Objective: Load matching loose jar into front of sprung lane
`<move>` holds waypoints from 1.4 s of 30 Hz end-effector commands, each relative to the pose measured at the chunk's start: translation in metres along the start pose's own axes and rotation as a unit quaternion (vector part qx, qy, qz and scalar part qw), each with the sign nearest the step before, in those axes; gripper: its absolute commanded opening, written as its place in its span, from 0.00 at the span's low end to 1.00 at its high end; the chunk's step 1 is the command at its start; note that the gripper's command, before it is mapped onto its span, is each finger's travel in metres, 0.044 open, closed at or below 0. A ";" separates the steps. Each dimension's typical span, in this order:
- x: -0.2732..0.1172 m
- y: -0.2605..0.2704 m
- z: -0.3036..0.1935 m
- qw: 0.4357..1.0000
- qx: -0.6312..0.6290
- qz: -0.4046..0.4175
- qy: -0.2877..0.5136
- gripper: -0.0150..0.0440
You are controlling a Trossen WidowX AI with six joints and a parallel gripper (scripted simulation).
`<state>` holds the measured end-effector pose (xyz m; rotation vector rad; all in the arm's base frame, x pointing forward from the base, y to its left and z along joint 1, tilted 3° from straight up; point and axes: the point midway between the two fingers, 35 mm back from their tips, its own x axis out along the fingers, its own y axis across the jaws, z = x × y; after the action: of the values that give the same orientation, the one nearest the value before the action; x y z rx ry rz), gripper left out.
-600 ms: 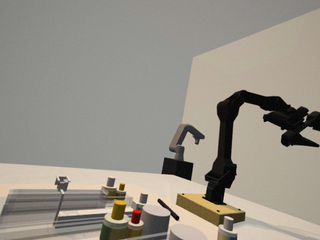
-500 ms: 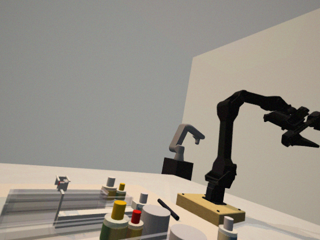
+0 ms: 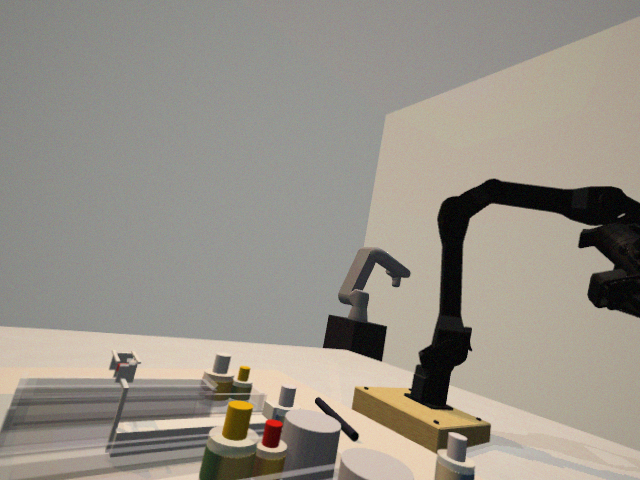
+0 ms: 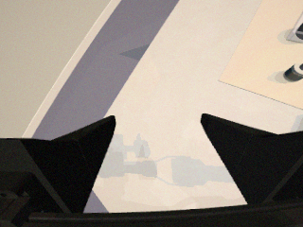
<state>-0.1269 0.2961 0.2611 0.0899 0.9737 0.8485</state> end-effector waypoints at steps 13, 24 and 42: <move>0.109 -0.157 0.093 0.964 0.032 -0.243 0.106 1.00; 0.120 -0.282 0.118 0.920 0.141 -0.292 0.220 1.00; 0.139 -0.349 0.097 0.901 0.212 -0.274 0.261 1.00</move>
<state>0.1941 0.1795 0.0851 -0.0428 1.5773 0.1137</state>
